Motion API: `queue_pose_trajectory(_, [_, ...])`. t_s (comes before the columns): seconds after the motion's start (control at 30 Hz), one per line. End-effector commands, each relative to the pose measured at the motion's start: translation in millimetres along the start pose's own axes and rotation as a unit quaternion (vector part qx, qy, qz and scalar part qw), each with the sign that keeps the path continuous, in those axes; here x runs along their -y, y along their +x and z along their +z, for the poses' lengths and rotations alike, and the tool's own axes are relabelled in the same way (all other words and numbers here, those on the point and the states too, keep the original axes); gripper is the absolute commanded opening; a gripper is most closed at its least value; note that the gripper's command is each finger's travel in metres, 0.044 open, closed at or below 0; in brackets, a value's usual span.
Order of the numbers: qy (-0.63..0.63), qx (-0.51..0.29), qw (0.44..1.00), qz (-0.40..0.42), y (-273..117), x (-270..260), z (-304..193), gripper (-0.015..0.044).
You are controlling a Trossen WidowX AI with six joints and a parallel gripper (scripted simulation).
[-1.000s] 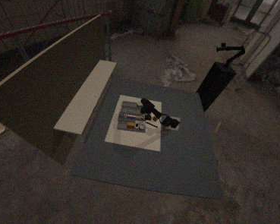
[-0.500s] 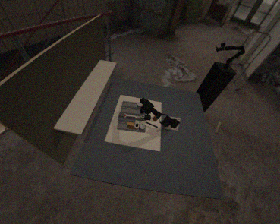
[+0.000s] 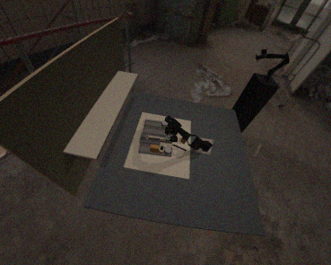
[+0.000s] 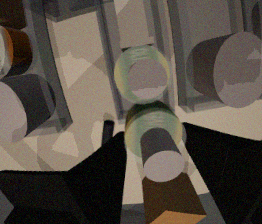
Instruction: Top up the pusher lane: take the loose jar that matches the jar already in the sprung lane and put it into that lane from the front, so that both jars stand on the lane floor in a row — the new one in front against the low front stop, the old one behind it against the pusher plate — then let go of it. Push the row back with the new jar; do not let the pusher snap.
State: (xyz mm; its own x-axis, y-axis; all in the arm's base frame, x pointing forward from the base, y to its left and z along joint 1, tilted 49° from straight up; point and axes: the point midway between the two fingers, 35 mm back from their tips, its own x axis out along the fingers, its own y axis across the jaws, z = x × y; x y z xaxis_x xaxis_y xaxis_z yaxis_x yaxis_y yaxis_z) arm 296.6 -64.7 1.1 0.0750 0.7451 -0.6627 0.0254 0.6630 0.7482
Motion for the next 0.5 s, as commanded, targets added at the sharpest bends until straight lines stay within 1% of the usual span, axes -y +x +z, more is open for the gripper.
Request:
queue_pose_trajectory(0.0, [-0.008, 0.014, 1.0, 0.001, -3.7, -1.1, 10.6, 0.0])
queue_pose_trajectory(0.47, [-0.008, 0.014, 1.0, 0.001, -4.7, -1.8, 16.0, 0.0])
